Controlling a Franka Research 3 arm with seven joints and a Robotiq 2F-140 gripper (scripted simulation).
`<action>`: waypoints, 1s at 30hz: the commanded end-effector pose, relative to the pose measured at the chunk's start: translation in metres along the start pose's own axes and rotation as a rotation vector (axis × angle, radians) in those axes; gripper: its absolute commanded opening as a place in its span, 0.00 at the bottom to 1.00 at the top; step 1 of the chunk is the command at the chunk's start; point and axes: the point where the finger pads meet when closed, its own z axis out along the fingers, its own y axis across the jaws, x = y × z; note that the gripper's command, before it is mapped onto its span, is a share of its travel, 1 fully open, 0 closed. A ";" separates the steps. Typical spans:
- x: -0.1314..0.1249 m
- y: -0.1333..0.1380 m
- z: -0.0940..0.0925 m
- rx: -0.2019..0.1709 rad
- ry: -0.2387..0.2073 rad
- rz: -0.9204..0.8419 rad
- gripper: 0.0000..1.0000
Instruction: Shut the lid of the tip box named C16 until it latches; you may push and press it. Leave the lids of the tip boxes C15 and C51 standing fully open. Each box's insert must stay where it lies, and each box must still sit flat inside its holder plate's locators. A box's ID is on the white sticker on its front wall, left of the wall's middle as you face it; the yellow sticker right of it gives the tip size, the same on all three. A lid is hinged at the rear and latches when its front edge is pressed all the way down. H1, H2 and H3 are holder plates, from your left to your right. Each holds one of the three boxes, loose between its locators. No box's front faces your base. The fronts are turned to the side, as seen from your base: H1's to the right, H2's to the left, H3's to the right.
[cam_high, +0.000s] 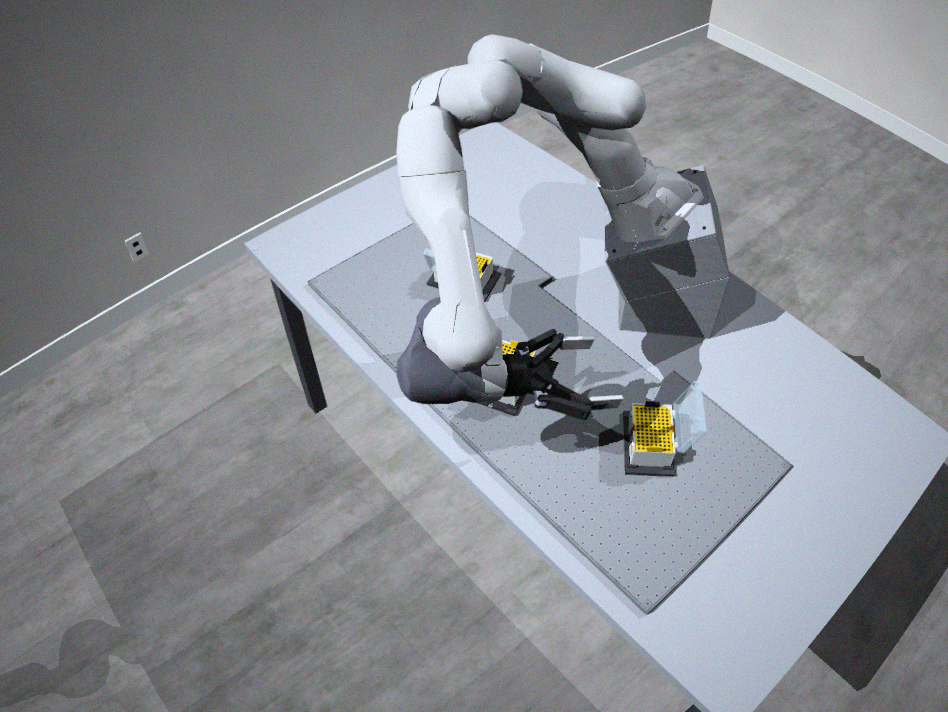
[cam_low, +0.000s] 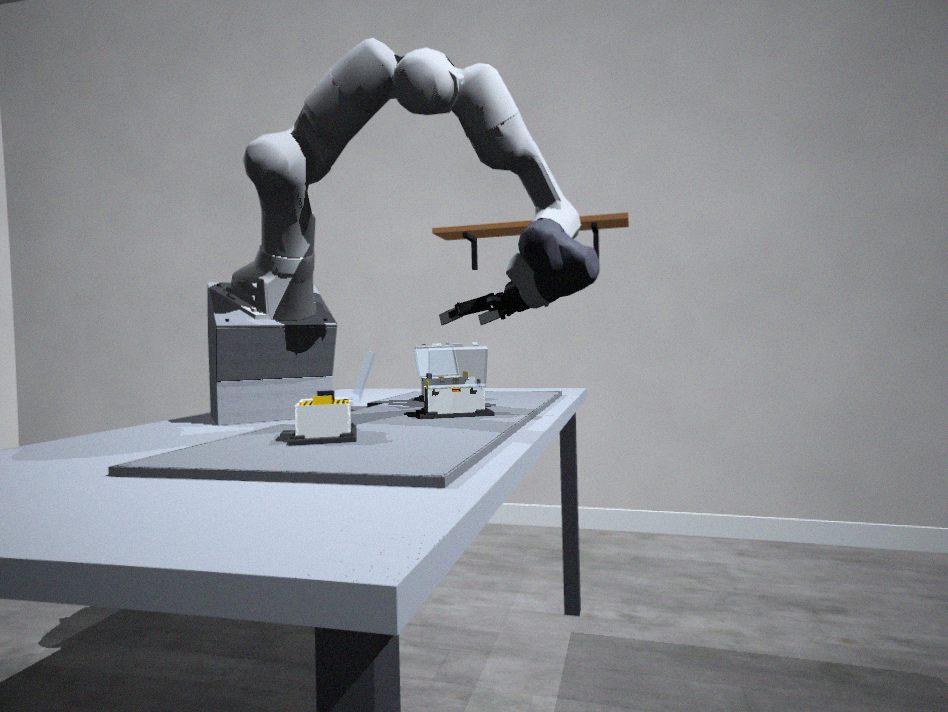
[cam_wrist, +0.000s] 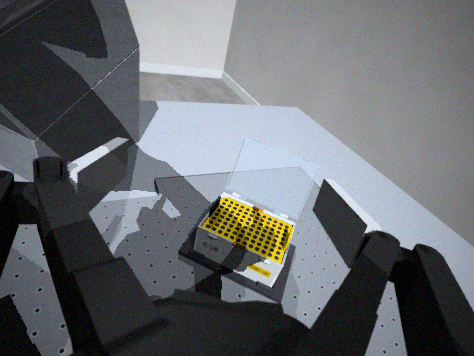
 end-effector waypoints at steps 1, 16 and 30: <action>0.003 0.000 0.001 0.001 0.006 0.004 1.00; 0.003 0.000 0.001 0.001 0.006 0.004 1.00; 0.003 0.000 0.001 0.001 0.006 0.004 0.00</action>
